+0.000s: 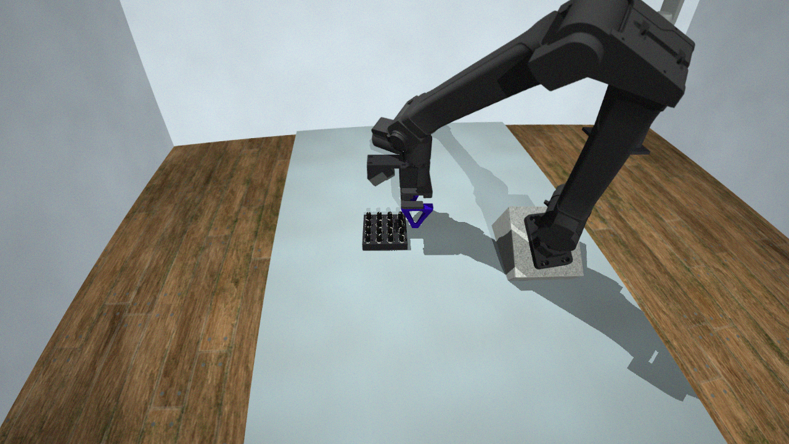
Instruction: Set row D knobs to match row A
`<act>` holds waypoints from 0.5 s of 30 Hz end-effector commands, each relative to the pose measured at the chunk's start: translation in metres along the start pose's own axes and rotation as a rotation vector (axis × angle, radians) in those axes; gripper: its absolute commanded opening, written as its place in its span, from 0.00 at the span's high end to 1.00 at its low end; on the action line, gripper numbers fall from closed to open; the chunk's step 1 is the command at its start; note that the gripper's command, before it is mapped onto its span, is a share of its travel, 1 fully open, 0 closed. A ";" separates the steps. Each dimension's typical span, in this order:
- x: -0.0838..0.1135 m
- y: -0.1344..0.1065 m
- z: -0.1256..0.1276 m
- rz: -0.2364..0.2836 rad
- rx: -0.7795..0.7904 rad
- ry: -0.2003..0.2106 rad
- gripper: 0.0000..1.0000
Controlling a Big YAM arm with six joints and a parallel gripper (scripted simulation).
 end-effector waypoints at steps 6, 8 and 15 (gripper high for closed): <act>0.012 0.013 -0.006 -0.031 0.026 -0.030 0.00; 0.012 0.013 -0.006 -0.031 0.026 -0.030 0.00; 0.028 0.047 0.014 -0.043 -0.078 -0.032 0.00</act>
Point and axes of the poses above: the point where the finger pads meet when closed, its own x axis back along the fingers, its own z axis across the jaws, y = z × x, the point moved 8 cm from there along x, back along the fingers, and after that the axes turned 5 degrees about x, right-handed, at the moved point
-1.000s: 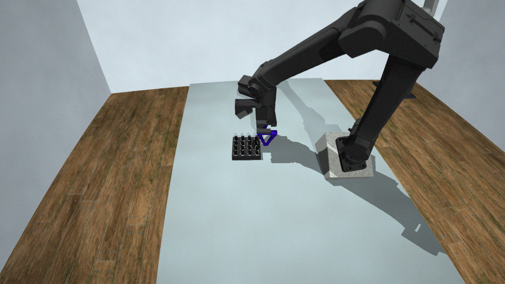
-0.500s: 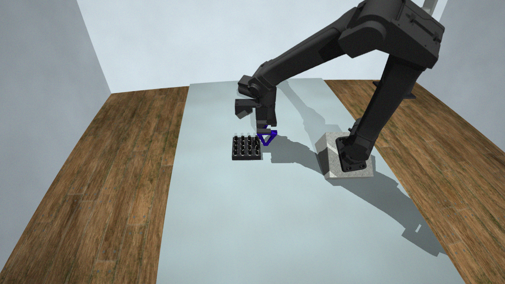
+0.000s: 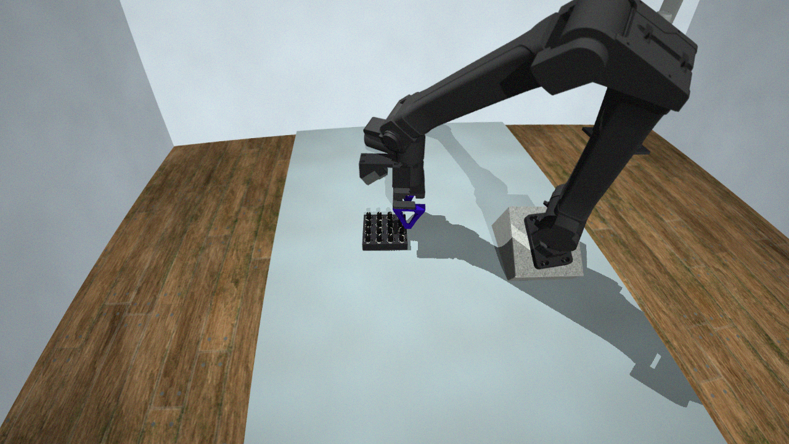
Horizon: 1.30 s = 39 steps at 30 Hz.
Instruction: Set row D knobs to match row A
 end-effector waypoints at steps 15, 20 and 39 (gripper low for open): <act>0.022 0.052 0.027 -0.026 -0.206 -0.020 0.80; 0.021 0.052 0.027 -0.026 -0.206 -0.020 0.80; 0.021 0.052 0.027 -0.025 -0.199 -0.020 0.80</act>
Point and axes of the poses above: the point where the finger pads meet when closed, its own x axis back along the fingers, its own z axis across the jaws, y = z × x, the point moved 8 cm from there along x, back along the fingers, and after that the axes turned 5 degrees about x, right-handed, at the moved point
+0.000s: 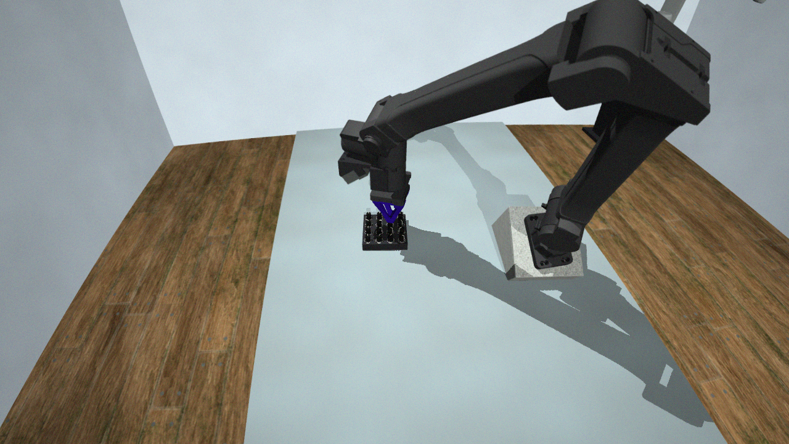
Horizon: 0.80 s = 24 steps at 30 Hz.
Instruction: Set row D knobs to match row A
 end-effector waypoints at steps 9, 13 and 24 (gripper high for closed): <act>0.006 0.012 -0.004 -0.025 0.001 -0.011 0.80; 0.003 0.011 -0.003 -0.022 0.002 -0.011 0.80; -0.007 0.008 0.001 -0.010 0.004 -0.011 0.80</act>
Point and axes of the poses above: the point where the finger pads meet when closed, its own x axis back along the fingers, its own z axis across the jaws, y = z × x, the point moved 8 cm from there along x, back along the fingers, and after that the axes turned 5 degrees about x, right-handed, at the moved point
